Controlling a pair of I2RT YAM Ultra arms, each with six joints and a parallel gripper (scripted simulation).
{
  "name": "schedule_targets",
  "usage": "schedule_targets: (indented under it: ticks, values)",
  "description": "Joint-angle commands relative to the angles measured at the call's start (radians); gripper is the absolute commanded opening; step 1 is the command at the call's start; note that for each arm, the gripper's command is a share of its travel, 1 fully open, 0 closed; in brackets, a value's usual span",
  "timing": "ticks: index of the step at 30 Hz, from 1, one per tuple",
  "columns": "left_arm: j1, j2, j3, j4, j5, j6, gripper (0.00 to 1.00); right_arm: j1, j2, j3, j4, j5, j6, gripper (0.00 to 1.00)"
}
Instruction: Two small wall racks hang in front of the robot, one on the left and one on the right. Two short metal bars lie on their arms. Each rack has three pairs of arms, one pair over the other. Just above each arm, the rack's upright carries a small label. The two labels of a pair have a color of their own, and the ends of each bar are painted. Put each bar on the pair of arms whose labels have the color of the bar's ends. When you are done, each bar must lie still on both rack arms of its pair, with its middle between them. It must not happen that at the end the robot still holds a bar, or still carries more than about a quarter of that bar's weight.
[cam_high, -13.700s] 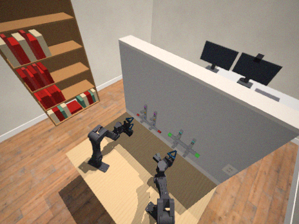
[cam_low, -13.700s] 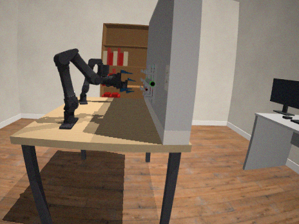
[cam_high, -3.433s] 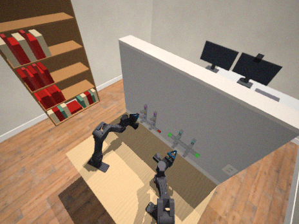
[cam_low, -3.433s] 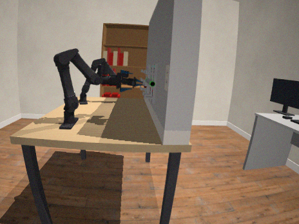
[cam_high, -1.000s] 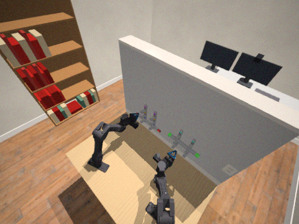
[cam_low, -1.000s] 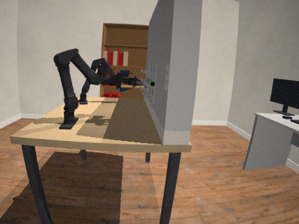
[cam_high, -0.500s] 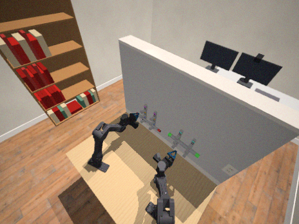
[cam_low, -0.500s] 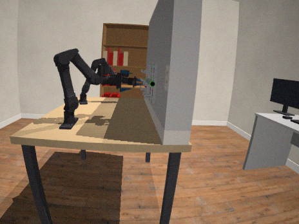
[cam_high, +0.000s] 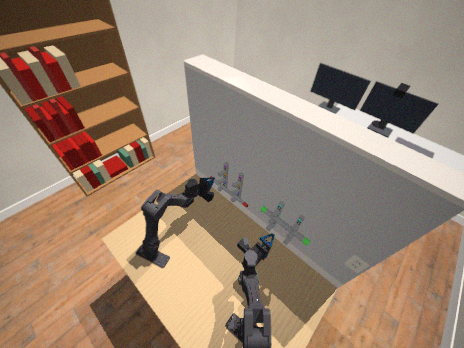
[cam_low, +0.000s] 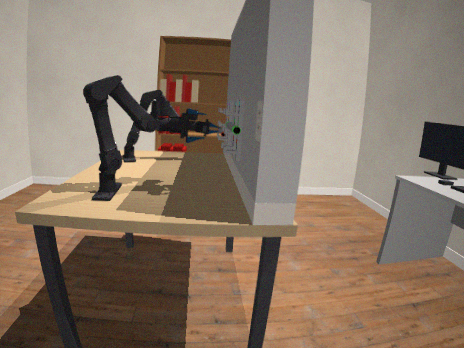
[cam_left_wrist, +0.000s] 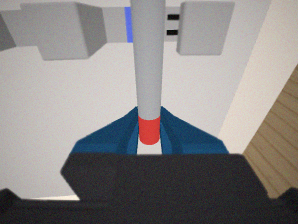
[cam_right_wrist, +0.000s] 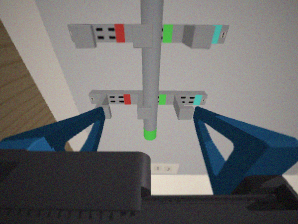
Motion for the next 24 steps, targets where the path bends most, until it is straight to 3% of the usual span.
schedule_targets:
  ticks: [1, 24]
  values:
    - [0.007, -0.043, -0.007, 0.051, 0.010, -0.015, 0.00, 0.009, -0.028, -0.003, -0.010, 0.006, 0.004, 1.00]
    - [0.014, -0.098, -0.086, 0.075, 0.017, -0.015, 0.00, 0.009, -0.028, -0.003, -0.010, 0.006, 0.004, 1.00]
